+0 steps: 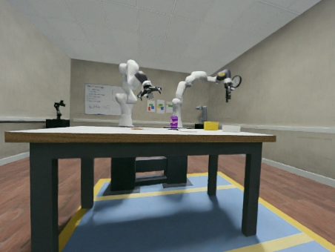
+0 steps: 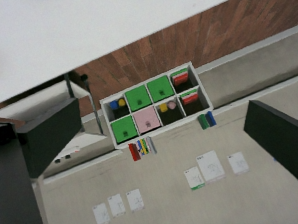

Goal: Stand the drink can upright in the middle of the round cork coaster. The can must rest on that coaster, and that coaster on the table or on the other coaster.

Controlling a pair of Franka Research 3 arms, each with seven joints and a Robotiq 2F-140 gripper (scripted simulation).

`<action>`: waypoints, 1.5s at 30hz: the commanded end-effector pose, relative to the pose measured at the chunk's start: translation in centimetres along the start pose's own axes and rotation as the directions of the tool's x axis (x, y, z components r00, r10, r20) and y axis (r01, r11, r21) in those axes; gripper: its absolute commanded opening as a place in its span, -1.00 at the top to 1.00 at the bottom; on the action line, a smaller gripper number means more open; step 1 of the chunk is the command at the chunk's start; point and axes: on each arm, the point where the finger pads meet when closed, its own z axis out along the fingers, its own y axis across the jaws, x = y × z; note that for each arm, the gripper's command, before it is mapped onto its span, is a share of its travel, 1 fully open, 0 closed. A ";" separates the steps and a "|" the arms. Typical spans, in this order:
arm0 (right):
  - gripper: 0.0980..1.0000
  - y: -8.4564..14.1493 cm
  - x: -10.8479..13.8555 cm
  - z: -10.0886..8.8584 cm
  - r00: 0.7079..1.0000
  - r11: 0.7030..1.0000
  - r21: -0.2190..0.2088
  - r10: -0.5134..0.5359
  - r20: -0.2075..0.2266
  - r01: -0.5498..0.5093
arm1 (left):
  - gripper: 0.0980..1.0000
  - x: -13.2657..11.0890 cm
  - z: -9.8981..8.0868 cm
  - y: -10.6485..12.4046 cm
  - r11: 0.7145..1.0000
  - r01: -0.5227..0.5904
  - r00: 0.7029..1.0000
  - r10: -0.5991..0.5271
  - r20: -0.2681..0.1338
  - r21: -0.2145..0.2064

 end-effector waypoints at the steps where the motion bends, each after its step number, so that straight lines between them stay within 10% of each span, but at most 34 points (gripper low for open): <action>1: -1.00 0.0 0.0 0.0 1.000 1.000 0.000 0.000 0.000 0.000 | -1.00 -0.5 -0.2 -0.7 0.995 -0.100 0.995 0.100 0.005 0.002; 45: -1.00 0.0 0.0 0.0 1.000 1.000 0.000 0.000 0.000 0.000 | -1.00 -10.9 -5.3 -16.7 0.971 -0.233 0.971 0.231 0.056 0.052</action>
